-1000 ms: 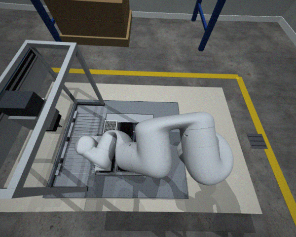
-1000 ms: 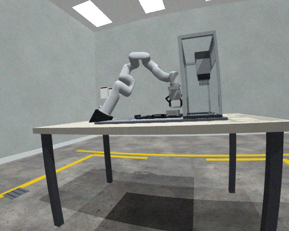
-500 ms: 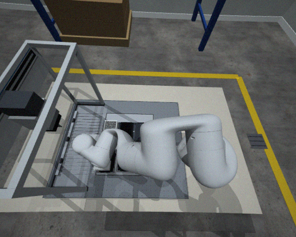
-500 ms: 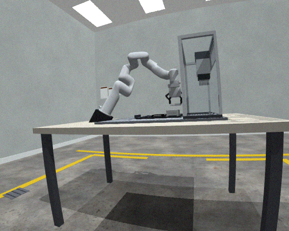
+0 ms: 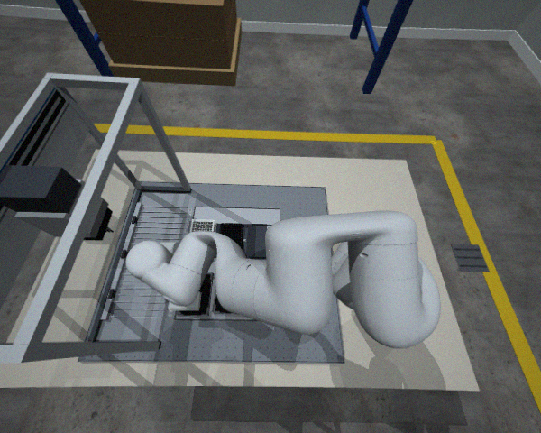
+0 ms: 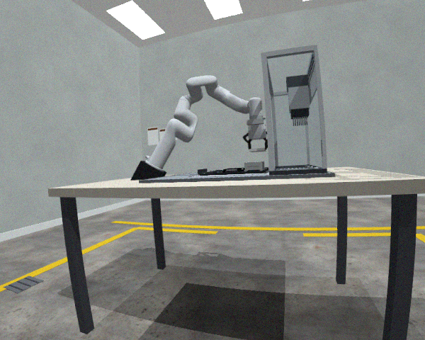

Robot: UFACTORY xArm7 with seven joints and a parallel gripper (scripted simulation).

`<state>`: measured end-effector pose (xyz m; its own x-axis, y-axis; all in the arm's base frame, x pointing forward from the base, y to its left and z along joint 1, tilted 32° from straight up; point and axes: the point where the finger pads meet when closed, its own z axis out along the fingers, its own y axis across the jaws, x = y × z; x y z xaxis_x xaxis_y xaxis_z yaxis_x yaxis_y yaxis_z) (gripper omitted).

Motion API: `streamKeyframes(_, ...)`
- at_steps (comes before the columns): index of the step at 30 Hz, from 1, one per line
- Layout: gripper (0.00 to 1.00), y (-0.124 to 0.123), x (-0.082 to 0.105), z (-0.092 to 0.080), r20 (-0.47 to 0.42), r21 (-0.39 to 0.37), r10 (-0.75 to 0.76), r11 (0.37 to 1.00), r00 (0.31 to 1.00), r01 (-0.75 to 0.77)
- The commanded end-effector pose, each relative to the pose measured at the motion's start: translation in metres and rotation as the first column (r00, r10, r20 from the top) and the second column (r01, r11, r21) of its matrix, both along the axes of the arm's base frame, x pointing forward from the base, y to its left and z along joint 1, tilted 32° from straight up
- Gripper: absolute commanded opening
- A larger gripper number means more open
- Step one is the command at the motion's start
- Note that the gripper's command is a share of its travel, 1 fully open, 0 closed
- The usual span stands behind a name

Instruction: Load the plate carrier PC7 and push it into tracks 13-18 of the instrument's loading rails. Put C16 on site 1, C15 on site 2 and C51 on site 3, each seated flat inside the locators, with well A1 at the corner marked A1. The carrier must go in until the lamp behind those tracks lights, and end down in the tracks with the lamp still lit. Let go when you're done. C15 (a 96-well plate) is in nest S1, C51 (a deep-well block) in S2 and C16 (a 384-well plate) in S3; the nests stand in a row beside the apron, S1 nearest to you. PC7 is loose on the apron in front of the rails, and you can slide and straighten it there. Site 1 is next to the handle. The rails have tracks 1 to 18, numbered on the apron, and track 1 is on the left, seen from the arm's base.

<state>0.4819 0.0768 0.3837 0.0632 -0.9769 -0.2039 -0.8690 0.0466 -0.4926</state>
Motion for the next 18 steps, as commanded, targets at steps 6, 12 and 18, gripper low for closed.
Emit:
streamKeyframes(6,0.00,-0.003,-0.006,0.013,0.004,0.000,-0.001,1.000,1.000,0.001)
streamKeyframes(12,0.00,-0.003,-0.006,0.013,0.004,0.000,-0.001,1.000,1.000,0.001)
streamKeyframes(18,0.00,-0.013,-0.015,0.005,0.022,-0.050,0.084,0.995,0.996,-0.083)
